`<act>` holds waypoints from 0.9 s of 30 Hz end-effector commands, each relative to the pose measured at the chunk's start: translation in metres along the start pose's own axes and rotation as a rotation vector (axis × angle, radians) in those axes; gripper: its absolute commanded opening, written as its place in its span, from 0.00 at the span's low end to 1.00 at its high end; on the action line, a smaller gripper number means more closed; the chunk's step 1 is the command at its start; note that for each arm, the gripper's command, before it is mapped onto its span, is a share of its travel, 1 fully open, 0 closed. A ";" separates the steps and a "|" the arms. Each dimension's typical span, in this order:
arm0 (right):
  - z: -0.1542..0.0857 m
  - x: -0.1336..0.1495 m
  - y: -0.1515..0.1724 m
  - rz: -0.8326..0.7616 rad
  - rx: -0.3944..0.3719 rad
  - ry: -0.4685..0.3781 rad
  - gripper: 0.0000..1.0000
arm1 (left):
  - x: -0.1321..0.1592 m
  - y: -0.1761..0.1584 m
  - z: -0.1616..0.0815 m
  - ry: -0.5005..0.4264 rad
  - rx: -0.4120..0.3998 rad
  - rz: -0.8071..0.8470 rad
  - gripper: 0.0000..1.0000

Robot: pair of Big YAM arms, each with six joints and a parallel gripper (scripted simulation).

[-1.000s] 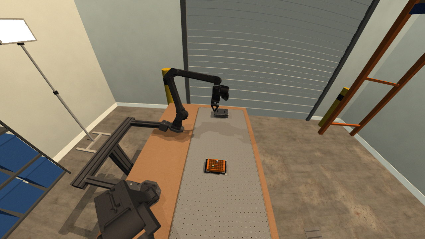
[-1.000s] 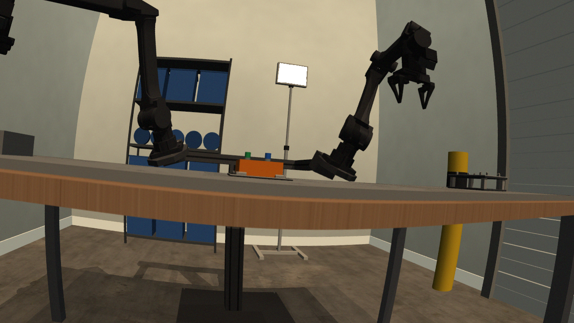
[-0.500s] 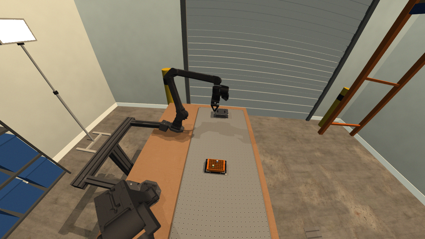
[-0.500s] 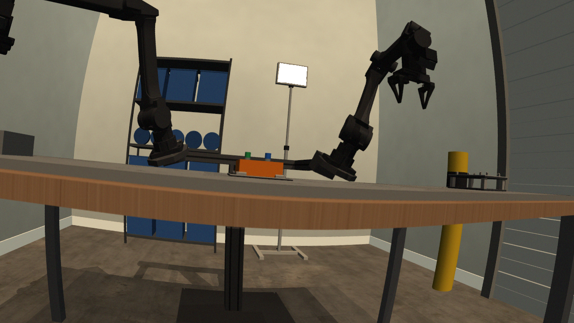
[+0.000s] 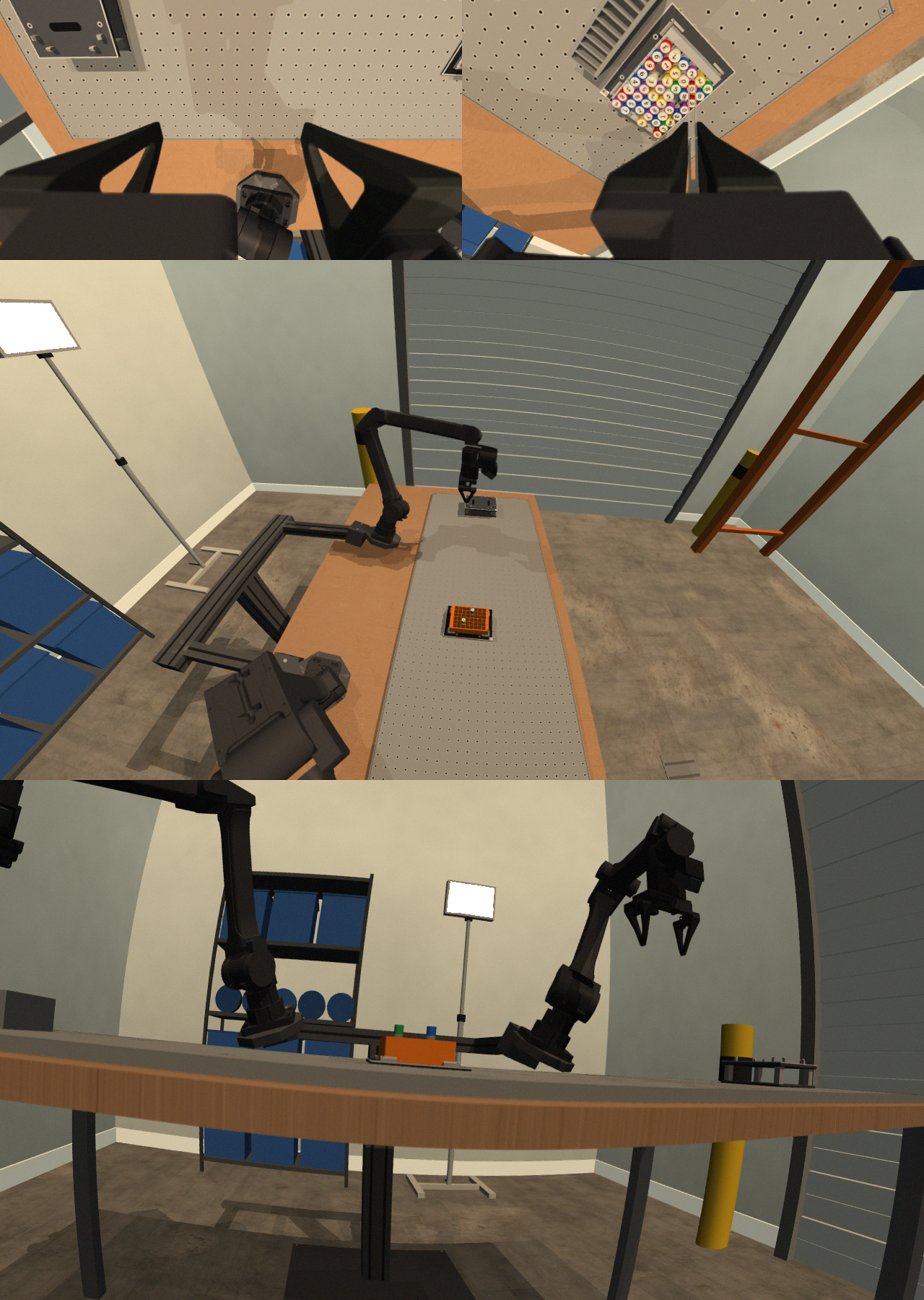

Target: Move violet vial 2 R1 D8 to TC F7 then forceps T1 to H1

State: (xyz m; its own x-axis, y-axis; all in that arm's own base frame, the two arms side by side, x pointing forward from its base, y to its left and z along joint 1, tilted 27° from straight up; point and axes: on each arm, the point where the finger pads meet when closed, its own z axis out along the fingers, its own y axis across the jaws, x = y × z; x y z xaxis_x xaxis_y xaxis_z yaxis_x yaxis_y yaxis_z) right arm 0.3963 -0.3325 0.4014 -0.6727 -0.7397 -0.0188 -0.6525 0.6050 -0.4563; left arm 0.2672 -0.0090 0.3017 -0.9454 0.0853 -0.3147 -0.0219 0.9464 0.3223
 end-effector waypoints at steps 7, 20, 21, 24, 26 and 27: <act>0.012 0.005 -0.002 -0.003 -0.022 0.009 0.07 | -0.009 0.002 -0.010 -0.029 0.005 -0.017 1.00; 0.011 0.005 -0.009 -0.003 0.003 0.007 0.07 | -0.009 0.002 -0.010 -0.029 0.005 -0.017 1.00; 0.013 0.005 -0.006 -0.003 -0.008 0.008 0.07 | -0.009 0.002 -0.010 -0.029 0.005 -0.017 1.00; 0.019 0.005 -0.001 -0.003 -0.022 0.009 0.07 | -0.009 0.002 -0.010 -0.029 0.005 -0.017 1.00; 0.019 0.005 -0.001 -0.003 -0.024 0.009 0.07 | -0.009 0.002 -0.010 -0.029 0.005 -0.017 1.00; 0.020 0.005 0.000 -0.003 -0.024 0.009 0.07 | -0.009 0.002 -0.010 -0.029 0.005 -0.017 1.00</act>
State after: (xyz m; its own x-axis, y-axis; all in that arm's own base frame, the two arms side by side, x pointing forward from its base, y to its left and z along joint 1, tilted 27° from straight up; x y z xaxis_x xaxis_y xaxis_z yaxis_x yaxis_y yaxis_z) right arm 0.3976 -0.3338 0.3977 -0.6727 -0.7396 -0.0186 -0.6530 0.6054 -0.4551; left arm 0.2672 -0.0090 0.3017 -0.9454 0.0853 -0.3147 -0.0219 0.9464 0.3223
